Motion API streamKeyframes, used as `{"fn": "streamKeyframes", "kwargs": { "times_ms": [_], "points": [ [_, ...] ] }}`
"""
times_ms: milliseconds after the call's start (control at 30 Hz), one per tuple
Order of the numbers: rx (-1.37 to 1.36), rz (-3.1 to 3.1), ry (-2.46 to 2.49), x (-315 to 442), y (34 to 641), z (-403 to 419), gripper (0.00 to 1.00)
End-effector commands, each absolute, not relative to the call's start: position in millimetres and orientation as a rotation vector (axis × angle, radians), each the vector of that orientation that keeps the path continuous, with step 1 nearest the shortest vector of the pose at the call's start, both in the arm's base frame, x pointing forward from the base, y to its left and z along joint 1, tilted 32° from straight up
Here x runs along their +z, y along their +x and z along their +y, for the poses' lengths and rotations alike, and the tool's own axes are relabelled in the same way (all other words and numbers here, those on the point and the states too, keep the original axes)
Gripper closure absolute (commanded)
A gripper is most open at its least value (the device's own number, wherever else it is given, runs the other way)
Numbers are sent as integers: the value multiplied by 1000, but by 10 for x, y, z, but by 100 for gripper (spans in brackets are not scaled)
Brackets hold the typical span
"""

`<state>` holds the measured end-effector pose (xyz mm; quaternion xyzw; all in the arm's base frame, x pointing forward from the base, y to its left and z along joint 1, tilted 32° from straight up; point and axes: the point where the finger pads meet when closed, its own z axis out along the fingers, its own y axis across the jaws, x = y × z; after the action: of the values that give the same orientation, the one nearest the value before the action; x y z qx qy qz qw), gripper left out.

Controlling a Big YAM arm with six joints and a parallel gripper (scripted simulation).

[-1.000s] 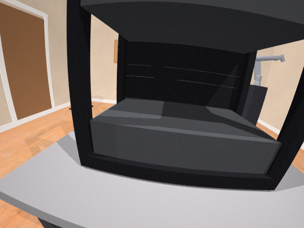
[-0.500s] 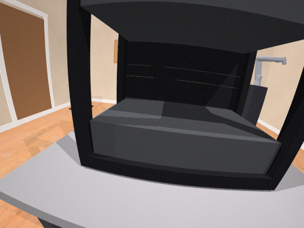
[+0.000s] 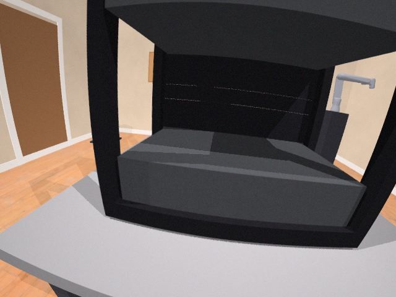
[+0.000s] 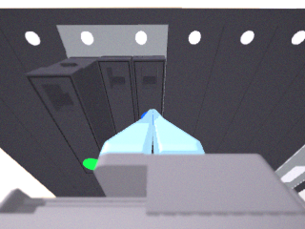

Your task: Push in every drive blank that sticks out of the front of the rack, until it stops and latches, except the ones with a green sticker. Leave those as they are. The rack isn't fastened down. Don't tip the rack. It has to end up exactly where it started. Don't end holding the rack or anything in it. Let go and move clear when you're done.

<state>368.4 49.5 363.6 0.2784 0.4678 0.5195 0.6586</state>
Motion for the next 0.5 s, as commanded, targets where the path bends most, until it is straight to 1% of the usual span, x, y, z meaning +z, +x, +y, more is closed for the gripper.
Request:
{"fn": "streamKeyframes", "kwargs": {
  "times_ms": [0, 100, 167, 200, 400, 467],
  "points": [
    [1195, 1028, 612, 3976, 3877, 545, 100],
    [1196, 1028, 611, 3951, 3812, 540, 100],
    [1204, 1003, 596, 4015, 3660, 523, 100],
    [1191, 1047, 621, 3728, 3583, 515, 100],
    [1190, 1049, 619, 3563, 3235, 476, 100],
    [1190, 1049, 619, 3563, 3235, 476, 100]
  ]
}}
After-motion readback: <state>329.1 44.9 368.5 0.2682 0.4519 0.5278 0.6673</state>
